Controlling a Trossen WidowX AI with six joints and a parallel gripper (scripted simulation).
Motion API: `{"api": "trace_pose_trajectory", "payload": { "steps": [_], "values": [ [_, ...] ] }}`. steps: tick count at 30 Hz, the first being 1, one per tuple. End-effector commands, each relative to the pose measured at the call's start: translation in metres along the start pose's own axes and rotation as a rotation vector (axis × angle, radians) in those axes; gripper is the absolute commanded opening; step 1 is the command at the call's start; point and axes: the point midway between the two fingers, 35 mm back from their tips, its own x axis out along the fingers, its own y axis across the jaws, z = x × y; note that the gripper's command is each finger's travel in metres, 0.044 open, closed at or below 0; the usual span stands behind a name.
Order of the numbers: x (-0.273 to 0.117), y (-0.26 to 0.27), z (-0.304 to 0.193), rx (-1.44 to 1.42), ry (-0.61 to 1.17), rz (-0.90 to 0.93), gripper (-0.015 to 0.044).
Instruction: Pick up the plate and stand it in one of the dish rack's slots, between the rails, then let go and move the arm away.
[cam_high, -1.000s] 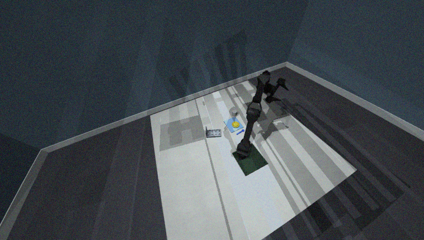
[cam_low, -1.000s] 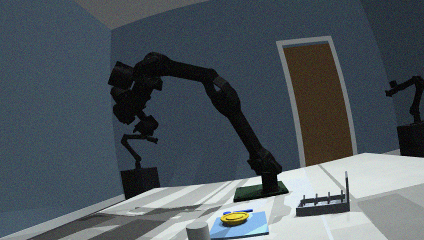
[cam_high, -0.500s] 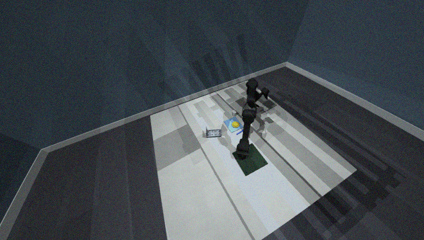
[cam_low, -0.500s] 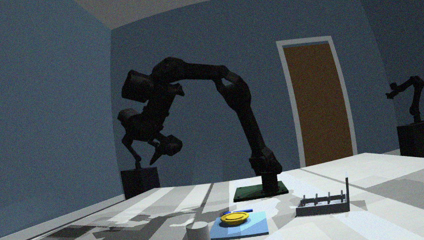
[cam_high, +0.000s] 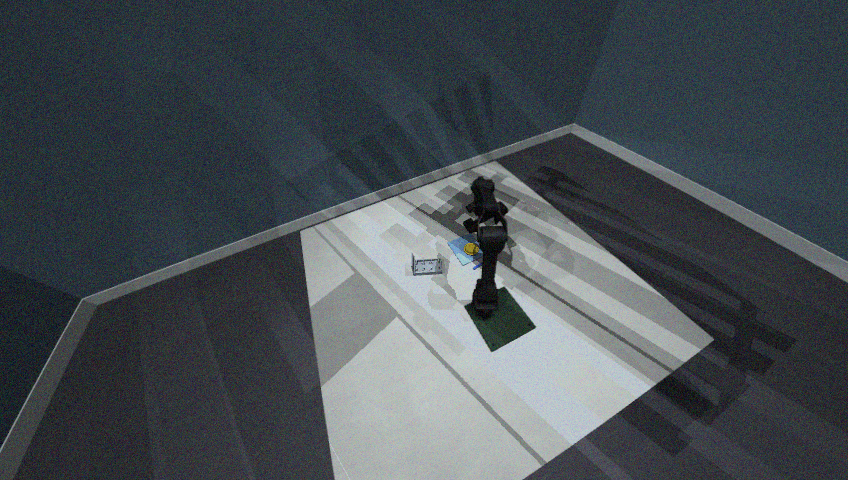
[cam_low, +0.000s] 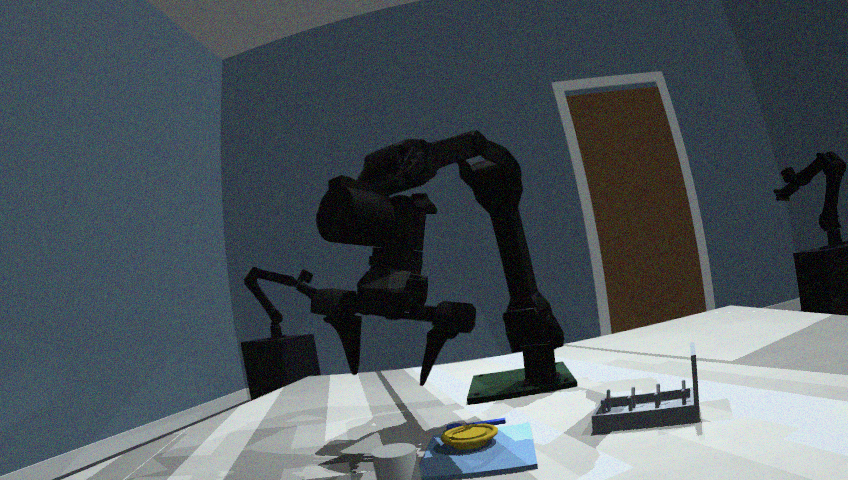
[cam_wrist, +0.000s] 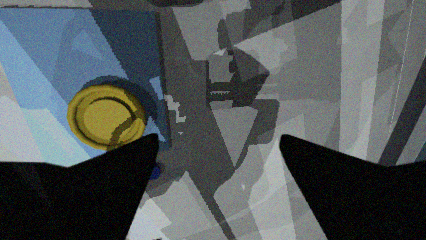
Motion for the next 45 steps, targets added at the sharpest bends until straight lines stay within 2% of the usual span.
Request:
{"api": "trace_pose_trajectory", "payload": {
  "steps": [1, 6, 45],
  "values": [
    [0.01, 0.046, -0.005, 0.002, -0.024, 0.138, 0.04],
    [0.016, 0.083, -0.014, 0.003, -0.032, 0.249, 0.04],
    [0.069, 0.097, -0.011, 0.003, -0.032, 0.252, 0.04]
  ]
}}
